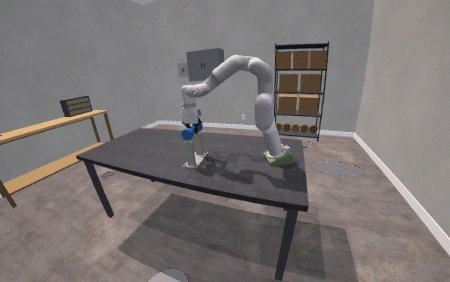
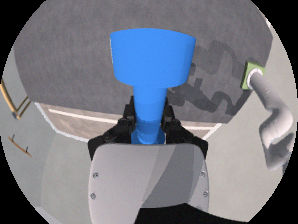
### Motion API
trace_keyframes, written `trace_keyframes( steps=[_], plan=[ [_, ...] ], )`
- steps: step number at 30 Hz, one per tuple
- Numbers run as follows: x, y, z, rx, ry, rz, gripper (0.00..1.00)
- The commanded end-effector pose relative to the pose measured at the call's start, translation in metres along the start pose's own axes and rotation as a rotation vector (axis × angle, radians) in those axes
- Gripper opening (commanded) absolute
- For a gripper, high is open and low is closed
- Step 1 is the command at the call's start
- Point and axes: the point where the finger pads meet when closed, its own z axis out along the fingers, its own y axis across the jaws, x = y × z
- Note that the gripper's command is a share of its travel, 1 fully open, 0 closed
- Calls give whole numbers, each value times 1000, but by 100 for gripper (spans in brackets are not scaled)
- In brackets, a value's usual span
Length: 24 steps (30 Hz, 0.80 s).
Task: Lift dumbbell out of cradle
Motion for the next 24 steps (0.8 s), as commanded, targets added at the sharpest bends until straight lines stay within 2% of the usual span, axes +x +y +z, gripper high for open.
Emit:
trace_keyframes(
  steps=[1,8,24],
  plan=[
    [0,-2,-7,7,0,0,0],
    [0,-1,-14,7,0,0,0],
    [0,0,-47,7,0,0,0]
  ],
)
